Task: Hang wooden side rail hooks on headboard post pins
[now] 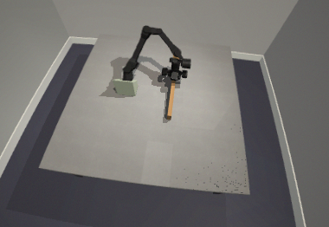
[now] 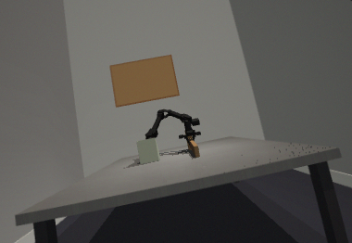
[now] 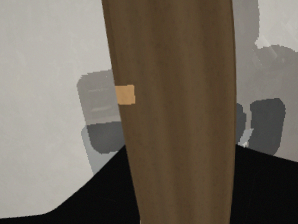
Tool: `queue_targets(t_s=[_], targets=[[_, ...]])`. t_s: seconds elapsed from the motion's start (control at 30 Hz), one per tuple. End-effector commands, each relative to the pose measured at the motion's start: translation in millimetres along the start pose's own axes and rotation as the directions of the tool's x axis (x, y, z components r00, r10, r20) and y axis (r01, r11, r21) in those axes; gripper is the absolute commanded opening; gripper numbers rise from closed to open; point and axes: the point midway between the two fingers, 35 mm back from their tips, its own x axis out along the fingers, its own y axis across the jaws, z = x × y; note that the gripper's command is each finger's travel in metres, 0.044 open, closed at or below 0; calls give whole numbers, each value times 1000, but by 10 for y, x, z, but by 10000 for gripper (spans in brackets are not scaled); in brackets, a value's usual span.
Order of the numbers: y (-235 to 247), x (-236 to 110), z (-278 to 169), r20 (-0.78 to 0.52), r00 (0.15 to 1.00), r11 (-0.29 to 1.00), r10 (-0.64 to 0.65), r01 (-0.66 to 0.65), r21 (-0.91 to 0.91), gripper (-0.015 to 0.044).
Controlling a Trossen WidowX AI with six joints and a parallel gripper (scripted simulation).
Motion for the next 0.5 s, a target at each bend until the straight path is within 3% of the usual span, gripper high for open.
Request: queue_targets(t_s=[0.0,0.47], targets=[[5,-12,-13,1,1000,1000,3,-3,3,0],[5,-11,-27,1,1000,1000,3,-3,3,0]])
